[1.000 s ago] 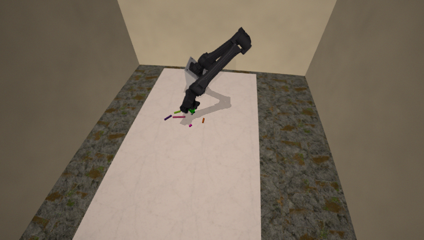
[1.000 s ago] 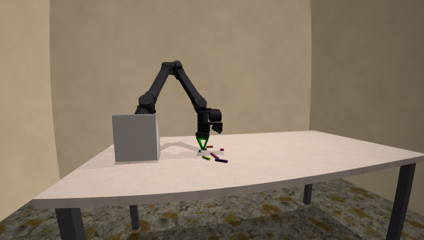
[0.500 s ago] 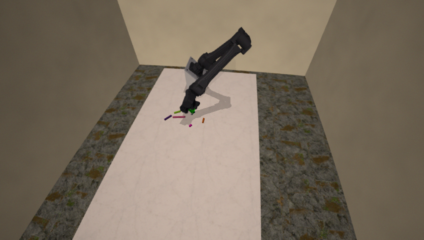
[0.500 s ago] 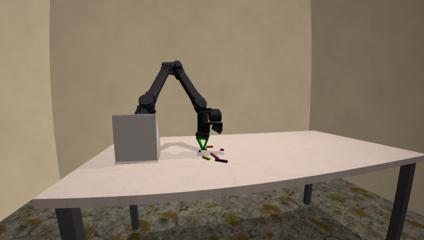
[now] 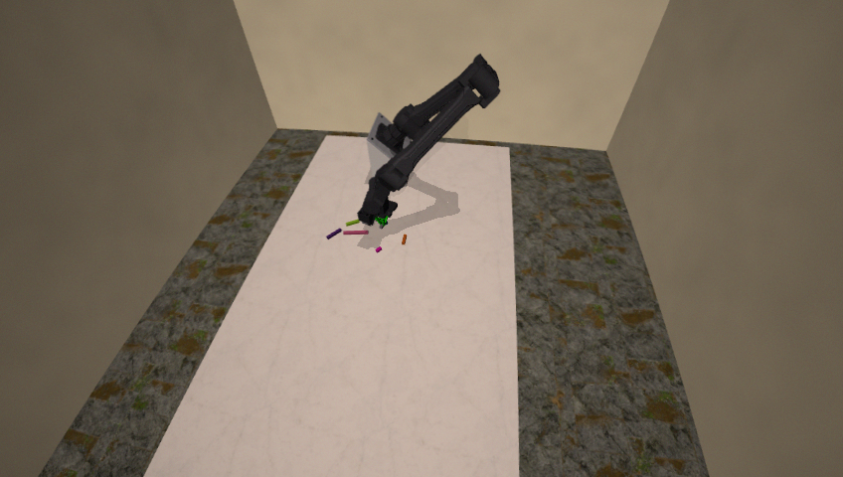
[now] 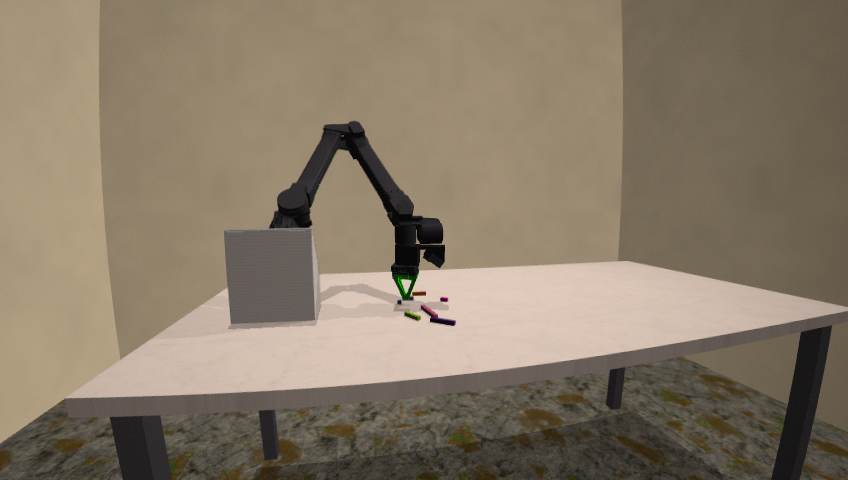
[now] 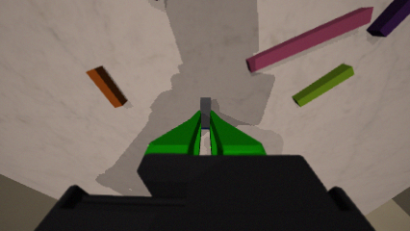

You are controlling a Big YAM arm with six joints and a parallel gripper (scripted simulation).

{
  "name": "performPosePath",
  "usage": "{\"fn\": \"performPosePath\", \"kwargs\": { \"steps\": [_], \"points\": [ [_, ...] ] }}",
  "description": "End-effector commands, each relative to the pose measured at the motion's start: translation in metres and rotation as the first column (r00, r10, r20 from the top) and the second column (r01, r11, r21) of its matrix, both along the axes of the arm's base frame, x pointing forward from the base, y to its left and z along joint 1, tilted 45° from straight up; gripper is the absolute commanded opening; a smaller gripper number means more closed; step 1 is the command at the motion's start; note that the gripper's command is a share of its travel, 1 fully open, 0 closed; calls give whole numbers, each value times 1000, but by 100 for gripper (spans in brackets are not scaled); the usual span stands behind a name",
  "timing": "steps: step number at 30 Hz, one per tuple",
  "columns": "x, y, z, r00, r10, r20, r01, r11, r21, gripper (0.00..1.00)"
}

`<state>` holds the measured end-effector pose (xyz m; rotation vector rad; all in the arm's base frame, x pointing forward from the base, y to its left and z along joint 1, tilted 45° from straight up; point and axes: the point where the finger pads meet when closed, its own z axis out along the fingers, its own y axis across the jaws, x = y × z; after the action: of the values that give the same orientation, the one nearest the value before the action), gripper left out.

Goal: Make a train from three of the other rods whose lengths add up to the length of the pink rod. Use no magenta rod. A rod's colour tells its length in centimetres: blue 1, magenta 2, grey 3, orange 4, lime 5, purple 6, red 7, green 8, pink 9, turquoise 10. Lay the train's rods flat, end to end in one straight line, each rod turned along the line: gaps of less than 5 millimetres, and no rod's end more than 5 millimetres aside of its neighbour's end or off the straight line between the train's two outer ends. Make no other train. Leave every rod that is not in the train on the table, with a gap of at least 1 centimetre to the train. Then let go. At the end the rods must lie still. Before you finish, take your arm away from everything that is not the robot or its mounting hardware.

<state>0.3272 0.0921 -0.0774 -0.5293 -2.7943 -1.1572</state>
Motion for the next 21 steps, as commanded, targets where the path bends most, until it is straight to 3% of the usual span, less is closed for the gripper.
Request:
{"fn": "performPosePath", "kwargs": {
  "steps": [1, 21],
  "points": [
    [2, -5, 3, 1000, -20, 9, 20, 1000, 2, 4],
    [1, -6, 2, 1000, -24, 8, 24, 1000, 2, 4]
  ]
}}
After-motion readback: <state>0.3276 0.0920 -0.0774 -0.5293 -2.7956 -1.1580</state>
